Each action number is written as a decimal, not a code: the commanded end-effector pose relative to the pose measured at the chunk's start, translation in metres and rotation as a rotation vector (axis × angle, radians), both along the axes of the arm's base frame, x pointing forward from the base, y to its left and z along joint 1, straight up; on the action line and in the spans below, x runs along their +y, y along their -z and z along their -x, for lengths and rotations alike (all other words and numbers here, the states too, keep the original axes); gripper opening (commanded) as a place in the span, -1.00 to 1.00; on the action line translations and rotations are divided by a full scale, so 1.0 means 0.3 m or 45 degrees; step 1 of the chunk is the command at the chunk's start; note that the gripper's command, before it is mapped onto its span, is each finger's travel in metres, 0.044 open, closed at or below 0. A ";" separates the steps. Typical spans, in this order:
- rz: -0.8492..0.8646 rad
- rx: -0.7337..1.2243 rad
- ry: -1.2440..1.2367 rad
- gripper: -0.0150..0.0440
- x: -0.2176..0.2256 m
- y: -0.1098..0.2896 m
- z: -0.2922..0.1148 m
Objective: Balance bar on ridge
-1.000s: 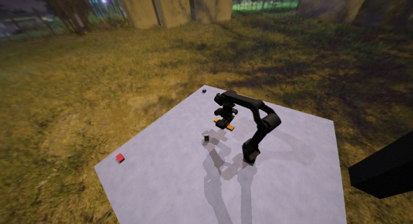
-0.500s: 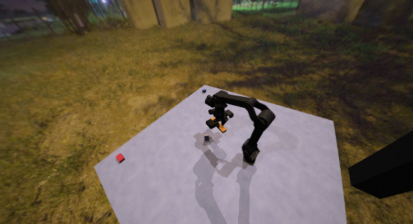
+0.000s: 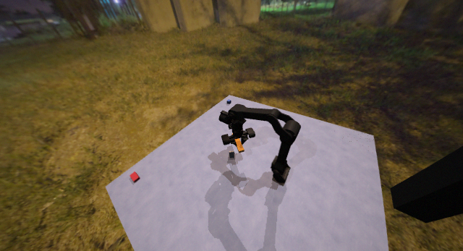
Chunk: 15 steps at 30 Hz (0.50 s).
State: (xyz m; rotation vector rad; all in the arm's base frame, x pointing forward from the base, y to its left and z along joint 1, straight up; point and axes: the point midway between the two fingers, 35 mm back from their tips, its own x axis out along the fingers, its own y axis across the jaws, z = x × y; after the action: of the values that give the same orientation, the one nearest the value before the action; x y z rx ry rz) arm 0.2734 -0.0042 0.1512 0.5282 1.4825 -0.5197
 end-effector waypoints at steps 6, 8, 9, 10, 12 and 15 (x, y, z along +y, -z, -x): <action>-0.012 -0.006 0.194 -0.49 0.100 -0.006 -0.047; -0.014 -0.006 0.231 -0.49 0.122 -0.006 -0.056; -0.014 -0.006 0.250 -0.49 0.133 -0.006 -0.060; -0.015 -0.006 0.269 -0.49 0.144 -0.006 -0.064; -0.017 -0.006 0.295 -0.49 0.164 -0.006 -0.073; -0.018 -0.007 0.310 -0.49 0.175 -0.005 -0.078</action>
State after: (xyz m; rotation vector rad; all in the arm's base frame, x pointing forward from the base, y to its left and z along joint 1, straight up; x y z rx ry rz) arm 0.2940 0.0434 0.1515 0.7030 1.4323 -0.6824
